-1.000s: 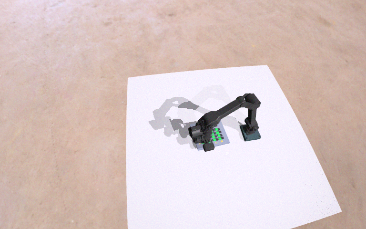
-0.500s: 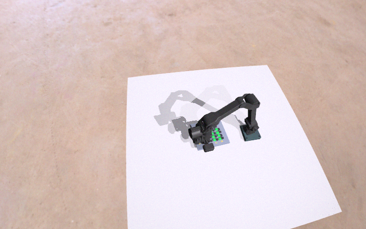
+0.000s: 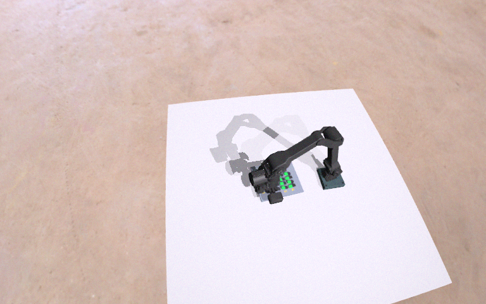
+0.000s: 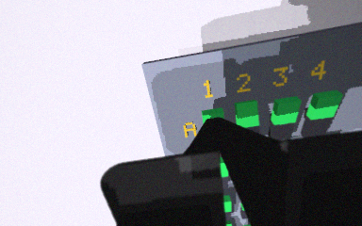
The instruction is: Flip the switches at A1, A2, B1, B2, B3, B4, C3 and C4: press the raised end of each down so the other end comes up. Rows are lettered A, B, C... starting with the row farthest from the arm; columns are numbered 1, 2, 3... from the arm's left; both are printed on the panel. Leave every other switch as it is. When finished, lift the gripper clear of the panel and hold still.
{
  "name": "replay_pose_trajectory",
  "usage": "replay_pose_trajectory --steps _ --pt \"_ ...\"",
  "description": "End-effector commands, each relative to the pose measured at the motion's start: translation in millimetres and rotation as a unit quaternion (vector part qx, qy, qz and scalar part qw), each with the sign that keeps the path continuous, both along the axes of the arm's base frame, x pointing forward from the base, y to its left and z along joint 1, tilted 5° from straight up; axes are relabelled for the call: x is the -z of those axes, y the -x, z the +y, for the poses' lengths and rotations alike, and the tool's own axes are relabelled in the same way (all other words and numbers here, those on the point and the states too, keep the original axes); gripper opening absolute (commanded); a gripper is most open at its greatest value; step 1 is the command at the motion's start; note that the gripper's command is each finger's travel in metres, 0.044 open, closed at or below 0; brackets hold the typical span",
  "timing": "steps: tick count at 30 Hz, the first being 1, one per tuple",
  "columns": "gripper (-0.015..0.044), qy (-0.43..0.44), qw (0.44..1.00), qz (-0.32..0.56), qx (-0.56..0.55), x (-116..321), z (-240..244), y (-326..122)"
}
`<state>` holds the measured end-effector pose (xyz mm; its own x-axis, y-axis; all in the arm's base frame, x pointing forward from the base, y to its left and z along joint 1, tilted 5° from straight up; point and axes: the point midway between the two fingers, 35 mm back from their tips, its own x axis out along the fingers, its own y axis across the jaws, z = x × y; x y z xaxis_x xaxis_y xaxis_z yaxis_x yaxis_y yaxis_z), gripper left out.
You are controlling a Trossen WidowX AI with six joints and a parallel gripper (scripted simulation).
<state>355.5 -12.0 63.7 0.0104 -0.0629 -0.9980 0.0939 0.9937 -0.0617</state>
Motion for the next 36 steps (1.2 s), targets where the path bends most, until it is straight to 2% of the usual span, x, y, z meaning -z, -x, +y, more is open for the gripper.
replay_pose_trajectory --steps 1,36 --pt "0.0 0.002 1.0 0.0 -0.002 0.7 -0.6 0.2" --pt "0.0 0.002 1.0 0.0 -0.002 5.1 -1.0 0.0"
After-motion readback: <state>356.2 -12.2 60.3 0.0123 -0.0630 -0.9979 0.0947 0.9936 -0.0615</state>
